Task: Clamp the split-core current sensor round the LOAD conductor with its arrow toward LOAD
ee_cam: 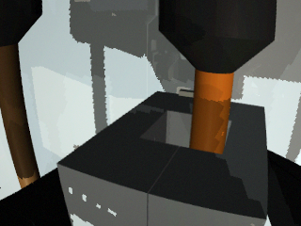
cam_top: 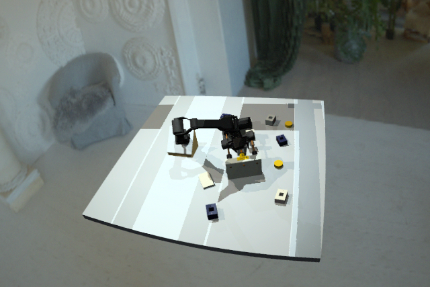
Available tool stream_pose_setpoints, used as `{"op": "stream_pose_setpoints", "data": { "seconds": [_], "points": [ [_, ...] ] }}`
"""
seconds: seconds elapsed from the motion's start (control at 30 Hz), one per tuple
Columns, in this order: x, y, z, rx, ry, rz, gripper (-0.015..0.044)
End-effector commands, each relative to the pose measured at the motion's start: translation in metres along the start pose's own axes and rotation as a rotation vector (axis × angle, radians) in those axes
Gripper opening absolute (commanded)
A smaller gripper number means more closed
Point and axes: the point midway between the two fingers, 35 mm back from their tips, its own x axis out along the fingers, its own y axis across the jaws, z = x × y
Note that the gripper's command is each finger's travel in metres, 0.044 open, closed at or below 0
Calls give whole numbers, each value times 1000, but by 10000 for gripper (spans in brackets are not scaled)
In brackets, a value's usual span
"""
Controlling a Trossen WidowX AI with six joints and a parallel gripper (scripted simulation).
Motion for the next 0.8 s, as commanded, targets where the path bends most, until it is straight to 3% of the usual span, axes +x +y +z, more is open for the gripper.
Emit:
{"op": "stream_pose_setpoints", "data": {
  "seconds": [0.0,0.3,0.57,0.77],
  "points": [
    [0,0,0,0,0,1,275],
    [0,0,0,0,0,1,215],
    [-2,1,1,1,-2,8,5],
    [-2,1,1,1,-2,8,0]
  ]
}}
